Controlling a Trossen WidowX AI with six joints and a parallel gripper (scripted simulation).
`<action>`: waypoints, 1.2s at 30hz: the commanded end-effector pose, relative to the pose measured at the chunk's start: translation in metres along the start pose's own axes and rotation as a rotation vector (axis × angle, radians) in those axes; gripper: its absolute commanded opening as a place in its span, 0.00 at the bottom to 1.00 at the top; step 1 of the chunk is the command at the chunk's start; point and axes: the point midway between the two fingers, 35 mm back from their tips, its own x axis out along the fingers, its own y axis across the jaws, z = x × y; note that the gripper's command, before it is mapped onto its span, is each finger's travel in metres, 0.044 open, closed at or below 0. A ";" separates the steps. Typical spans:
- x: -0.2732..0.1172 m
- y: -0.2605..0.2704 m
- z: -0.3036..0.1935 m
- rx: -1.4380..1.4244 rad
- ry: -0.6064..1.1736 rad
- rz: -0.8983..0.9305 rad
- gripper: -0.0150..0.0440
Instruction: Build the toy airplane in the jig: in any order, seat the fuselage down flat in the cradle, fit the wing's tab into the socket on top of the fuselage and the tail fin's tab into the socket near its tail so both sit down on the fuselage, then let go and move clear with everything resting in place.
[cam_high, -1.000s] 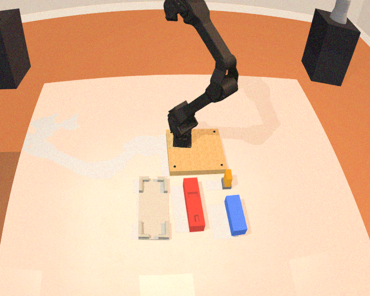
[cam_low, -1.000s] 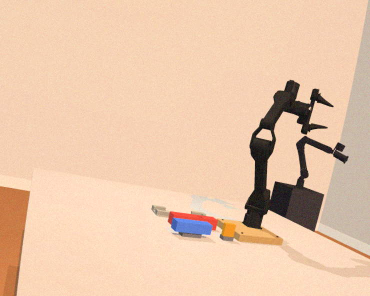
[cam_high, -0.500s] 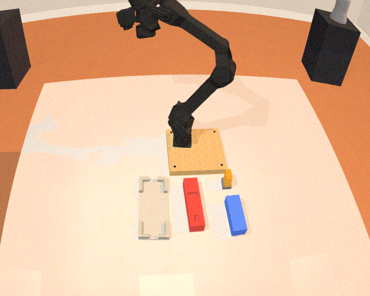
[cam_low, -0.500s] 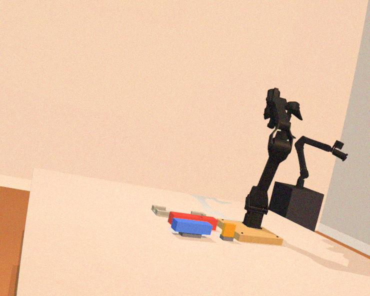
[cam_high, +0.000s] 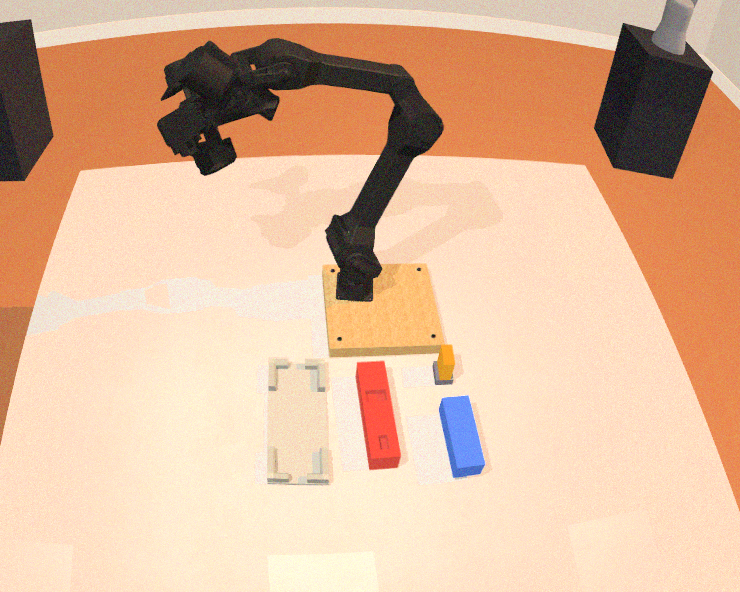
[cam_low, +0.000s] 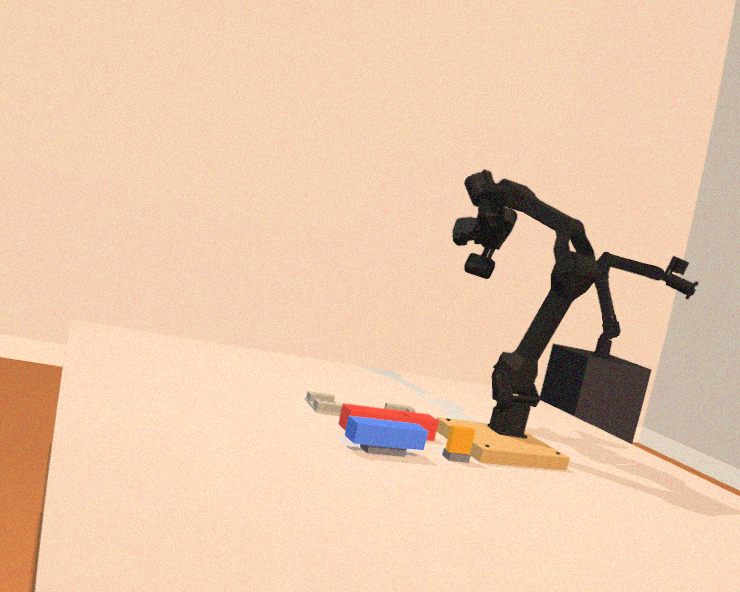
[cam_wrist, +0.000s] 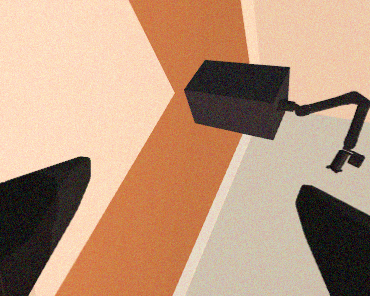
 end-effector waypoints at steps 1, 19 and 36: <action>-0.011 0.056 0.053 -0.057 -0.159 0.156 1.00; -0.155 0.288 0.109 -0.391 -0.448 0.772 1.00; -0.250 0.403 0.006 -0.724 -0.316 1.034 1.00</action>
